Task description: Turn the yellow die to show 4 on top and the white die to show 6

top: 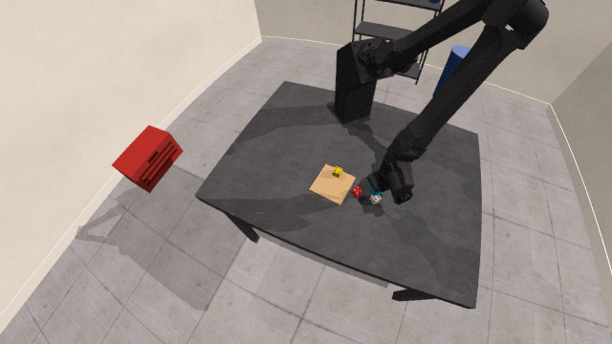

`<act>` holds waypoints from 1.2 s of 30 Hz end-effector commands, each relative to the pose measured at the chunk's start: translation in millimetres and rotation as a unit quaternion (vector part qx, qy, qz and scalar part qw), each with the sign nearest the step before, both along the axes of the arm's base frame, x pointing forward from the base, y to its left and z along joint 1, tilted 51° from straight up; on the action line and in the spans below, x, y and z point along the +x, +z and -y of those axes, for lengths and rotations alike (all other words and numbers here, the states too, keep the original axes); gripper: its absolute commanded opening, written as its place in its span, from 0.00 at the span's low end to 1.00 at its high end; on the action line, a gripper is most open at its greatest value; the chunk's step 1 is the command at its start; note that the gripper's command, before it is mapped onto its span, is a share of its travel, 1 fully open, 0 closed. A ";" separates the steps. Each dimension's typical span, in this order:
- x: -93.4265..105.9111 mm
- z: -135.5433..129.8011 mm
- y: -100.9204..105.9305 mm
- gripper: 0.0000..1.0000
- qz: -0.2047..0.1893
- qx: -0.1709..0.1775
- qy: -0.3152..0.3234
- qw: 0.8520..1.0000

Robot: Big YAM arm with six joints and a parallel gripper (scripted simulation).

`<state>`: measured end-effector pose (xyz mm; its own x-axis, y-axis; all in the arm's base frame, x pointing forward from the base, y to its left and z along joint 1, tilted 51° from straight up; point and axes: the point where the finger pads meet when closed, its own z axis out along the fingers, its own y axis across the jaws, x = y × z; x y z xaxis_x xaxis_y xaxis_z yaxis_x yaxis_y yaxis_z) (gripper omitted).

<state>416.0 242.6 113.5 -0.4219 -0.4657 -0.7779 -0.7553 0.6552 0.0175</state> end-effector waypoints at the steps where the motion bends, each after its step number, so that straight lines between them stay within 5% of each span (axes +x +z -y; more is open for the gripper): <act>1: 2.9 -9.1 0.1 0.44 0.005 0.005 0.004 1.000; 36: 15.8 -25.0 -18.4 0.44 0.005 0.005 0.004 1.000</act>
